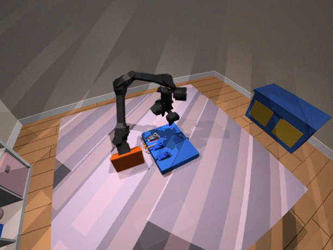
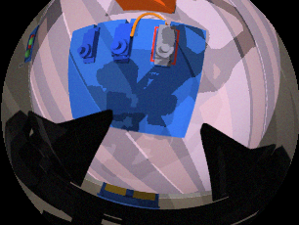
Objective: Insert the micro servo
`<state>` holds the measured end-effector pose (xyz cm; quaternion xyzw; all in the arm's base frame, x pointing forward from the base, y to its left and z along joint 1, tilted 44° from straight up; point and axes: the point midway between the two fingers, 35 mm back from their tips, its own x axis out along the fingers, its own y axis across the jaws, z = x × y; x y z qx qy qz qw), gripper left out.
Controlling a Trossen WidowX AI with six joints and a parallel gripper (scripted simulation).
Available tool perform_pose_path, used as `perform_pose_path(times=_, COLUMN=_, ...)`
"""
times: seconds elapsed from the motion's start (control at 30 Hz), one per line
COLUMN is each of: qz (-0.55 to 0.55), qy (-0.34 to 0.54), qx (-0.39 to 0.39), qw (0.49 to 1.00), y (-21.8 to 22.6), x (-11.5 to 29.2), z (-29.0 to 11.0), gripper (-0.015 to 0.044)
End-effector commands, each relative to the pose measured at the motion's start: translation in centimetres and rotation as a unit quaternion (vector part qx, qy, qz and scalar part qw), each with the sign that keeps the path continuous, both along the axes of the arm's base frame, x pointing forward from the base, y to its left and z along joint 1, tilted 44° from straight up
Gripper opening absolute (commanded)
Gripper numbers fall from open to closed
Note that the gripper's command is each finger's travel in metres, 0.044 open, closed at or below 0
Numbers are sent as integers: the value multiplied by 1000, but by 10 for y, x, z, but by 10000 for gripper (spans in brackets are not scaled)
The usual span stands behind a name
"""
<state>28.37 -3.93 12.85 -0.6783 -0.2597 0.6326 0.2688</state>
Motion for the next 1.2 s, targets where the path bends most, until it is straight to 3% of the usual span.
perform_pose_path(times=0.0, qz=-19, qy=8, qx=-1, qw=1000, y=-13, x=-1, z=10, gripper=440)
perform_pose_path(times=1.17, qz=-41, qy=18, qx=-1, qw=999, y=-26, x=-6, z=23, gripper=440)
